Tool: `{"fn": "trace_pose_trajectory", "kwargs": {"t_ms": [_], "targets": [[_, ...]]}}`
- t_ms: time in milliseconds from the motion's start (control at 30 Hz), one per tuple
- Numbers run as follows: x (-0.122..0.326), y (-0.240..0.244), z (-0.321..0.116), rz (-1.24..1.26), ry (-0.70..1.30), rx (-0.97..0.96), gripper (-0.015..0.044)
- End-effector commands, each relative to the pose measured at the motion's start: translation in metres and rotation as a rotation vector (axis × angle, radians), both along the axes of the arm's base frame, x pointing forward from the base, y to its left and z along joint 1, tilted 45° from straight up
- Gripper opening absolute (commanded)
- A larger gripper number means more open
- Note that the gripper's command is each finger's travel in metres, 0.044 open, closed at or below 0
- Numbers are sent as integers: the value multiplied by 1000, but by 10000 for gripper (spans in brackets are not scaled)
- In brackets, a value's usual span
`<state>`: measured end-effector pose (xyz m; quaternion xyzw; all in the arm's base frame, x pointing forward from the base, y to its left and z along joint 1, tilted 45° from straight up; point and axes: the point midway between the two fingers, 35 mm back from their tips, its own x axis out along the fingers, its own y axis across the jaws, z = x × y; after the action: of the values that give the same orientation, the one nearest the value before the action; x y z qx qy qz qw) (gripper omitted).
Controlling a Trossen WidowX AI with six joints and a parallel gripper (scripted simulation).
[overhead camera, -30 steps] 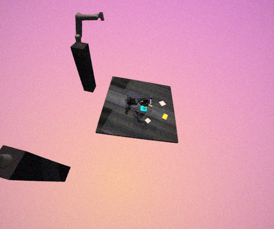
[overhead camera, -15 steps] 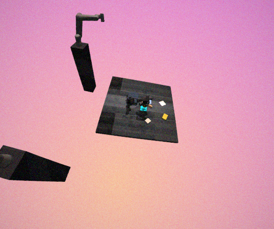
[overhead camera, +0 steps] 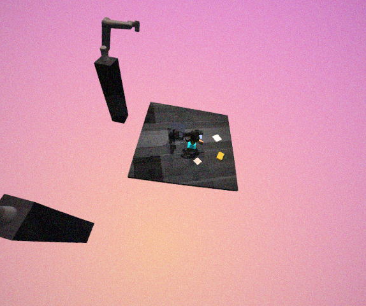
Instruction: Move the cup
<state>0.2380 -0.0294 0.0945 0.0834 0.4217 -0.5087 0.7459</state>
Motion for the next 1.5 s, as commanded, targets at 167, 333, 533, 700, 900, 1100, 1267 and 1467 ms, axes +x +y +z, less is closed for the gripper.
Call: {"fn": "trace_pose_trajectory", "kwargs": {"t_ms": [167, 333, 533, 700, 900, 1100, 1267, 1467], "targets": [[1, -9, -9, 1, 3, -5, 0], [1, -14, -13, 1, 3, -5, 0], [2, -19, -18, 1, 3, -5, 0], [2, -24, -22, 1, 3, -6, 0], [2, -29, -27, 1, 3, -7, 0], [3, -30, -27, -1, -3, -3, 0], [3, -30, -27, -1, -3, -3, 0], [3, -30, -27, -1, -3, -3, 0]]}}
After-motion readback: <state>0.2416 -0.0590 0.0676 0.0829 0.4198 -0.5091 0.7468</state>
